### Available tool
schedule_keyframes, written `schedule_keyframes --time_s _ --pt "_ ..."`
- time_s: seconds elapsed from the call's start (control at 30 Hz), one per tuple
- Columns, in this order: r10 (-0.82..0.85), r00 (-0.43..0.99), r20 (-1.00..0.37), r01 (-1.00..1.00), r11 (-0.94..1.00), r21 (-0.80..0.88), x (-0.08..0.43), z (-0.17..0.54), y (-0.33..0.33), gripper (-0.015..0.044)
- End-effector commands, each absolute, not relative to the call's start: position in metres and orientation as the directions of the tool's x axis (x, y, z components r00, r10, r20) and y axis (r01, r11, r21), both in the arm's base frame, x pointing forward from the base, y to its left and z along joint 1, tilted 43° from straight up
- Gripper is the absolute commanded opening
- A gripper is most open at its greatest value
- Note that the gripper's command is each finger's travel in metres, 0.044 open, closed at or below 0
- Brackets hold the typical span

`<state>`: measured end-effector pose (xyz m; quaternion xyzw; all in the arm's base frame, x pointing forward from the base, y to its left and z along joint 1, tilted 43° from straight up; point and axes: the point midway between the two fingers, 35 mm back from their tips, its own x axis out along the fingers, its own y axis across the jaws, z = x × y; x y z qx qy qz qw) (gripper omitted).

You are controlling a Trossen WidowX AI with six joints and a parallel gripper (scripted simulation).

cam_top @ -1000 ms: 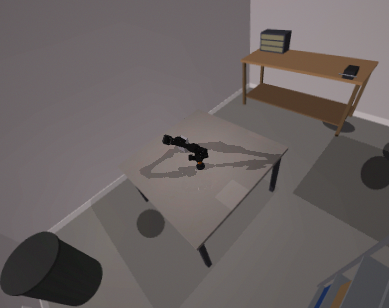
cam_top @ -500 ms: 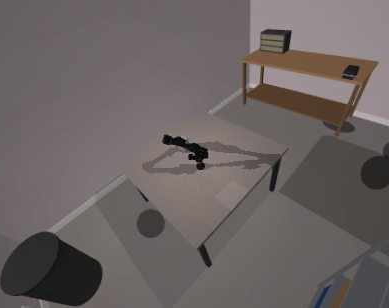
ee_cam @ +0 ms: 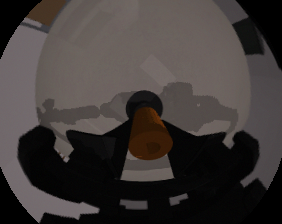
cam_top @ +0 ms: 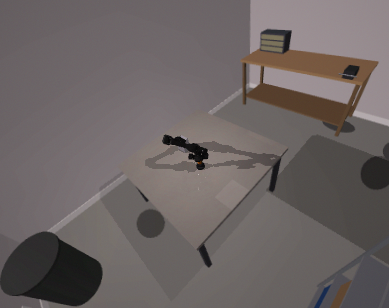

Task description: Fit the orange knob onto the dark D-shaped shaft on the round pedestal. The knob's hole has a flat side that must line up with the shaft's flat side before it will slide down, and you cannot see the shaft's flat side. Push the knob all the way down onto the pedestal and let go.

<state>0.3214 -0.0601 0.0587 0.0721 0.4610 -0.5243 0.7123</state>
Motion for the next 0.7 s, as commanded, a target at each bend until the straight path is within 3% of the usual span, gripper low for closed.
schedule_keyframes --time_s 0.0,0.67 --pt "-0.682 0.026 -0.731 0.817 0.436 -0.378 0.3217 0.0586 -0.0604 0.0000" --pt "-0.682 0.026 -0.731 0.817 0.436 -0.378 0.3217 0.0616 -0.0576 0.0000"
